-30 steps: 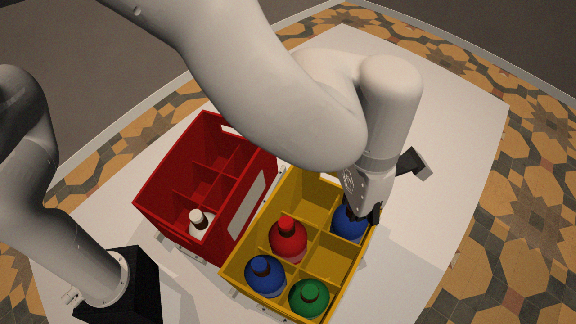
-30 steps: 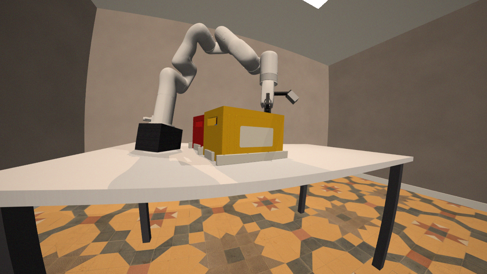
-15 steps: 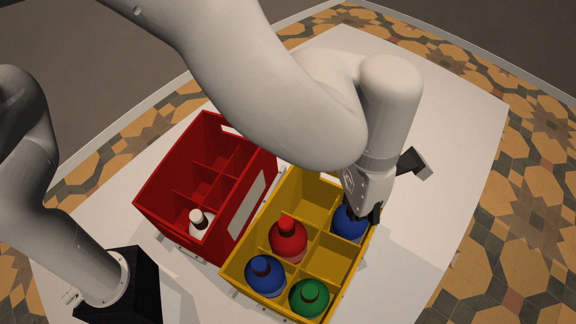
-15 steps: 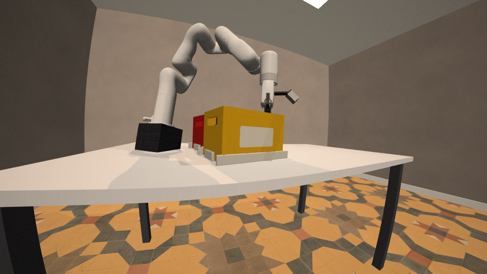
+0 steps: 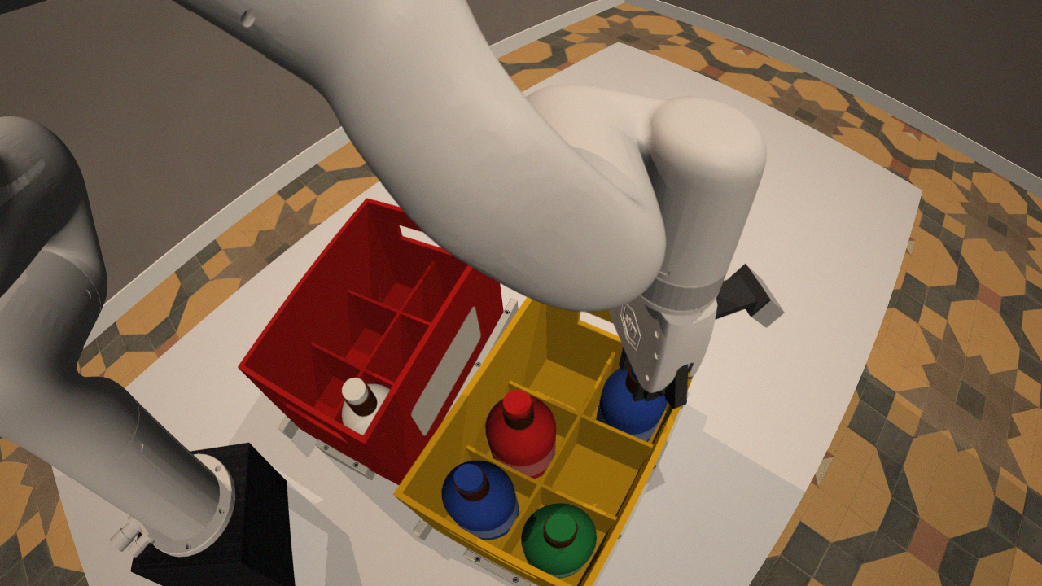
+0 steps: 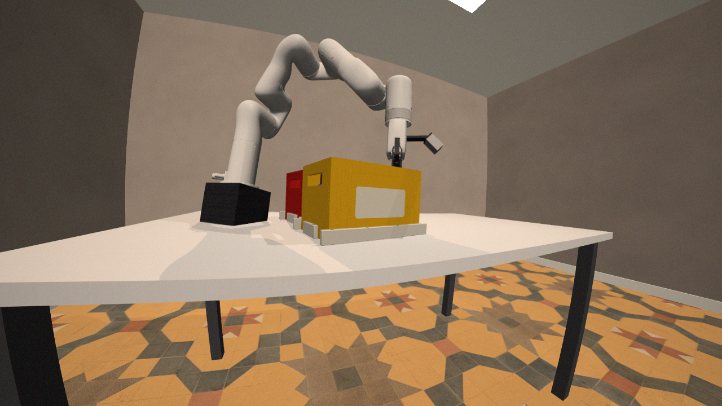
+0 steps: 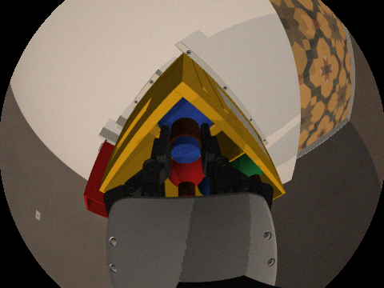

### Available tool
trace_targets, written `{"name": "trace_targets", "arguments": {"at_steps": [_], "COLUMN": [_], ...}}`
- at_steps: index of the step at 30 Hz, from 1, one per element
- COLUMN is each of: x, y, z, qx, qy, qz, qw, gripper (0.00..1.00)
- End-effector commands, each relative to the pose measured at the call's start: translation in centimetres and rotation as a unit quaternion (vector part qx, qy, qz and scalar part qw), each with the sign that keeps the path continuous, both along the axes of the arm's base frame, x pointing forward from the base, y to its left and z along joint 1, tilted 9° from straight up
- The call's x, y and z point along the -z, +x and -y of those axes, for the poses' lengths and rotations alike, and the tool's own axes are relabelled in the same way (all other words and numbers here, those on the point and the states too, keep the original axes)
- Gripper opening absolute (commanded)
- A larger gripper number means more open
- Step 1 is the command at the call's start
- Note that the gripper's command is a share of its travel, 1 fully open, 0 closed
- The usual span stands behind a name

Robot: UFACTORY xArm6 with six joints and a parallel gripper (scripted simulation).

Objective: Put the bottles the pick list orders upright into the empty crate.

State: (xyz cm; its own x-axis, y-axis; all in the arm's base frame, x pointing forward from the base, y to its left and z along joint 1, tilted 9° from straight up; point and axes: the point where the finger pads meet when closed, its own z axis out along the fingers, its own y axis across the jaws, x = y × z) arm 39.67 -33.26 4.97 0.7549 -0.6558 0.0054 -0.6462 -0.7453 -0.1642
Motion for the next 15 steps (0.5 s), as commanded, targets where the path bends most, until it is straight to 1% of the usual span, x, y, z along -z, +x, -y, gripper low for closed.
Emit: {"name": "trace_targets", "arguments": {"at_steps": [1,9,15], "x": [-0.2,-0.9,-1.9], "y": [0.1,0.0,-0.1], "z": [0.1,0.2,0.3], "qx": [0.0,0.0,0.0], "qy": [-0.002,-0.002,-0.002], "qz": [0.002,0.002,0.002], "qw": [1.0,1.0,1.0], "gripper": [0.0,0.0,0.0]}}
